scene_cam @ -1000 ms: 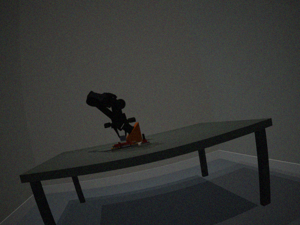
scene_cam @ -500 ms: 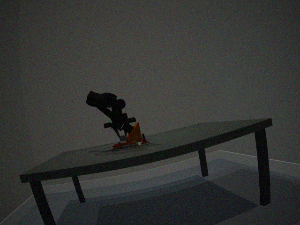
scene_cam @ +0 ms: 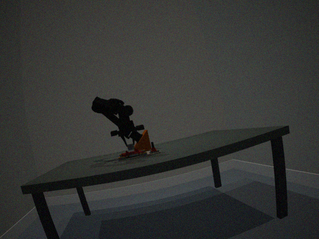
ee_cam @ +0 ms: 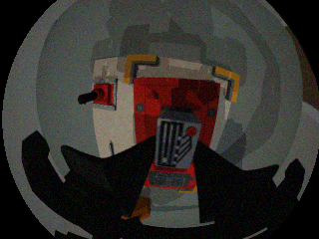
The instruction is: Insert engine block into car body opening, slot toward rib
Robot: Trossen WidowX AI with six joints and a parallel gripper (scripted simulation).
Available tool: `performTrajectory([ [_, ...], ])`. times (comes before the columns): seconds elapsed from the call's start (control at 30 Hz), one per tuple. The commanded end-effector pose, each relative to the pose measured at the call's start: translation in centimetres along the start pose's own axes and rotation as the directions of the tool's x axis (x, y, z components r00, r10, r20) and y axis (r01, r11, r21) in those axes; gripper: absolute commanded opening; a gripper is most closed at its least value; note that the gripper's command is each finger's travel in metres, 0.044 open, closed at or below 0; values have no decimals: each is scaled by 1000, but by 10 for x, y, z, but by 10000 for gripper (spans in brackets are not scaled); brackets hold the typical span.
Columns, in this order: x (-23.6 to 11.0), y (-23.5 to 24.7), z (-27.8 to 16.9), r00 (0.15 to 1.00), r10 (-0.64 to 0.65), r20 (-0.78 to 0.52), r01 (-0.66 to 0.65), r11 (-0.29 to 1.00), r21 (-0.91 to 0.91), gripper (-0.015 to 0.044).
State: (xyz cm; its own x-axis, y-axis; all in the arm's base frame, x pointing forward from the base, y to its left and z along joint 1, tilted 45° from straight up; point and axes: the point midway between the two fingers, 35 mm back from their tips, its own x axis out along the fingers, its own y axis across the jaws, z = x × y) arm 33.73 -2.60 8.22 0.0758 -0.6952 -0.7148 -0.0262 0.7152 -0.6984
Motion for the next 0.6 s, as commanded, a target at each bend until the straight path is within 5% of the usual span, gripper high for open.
performTrajectory([
  [0.0, 1, 0, 0, 1000, -3, 1, 3, 1000, -18, 160],
  [0.57, 4, 0, 0, 1000, -3, 1, 3, 999, -46, 160],
])
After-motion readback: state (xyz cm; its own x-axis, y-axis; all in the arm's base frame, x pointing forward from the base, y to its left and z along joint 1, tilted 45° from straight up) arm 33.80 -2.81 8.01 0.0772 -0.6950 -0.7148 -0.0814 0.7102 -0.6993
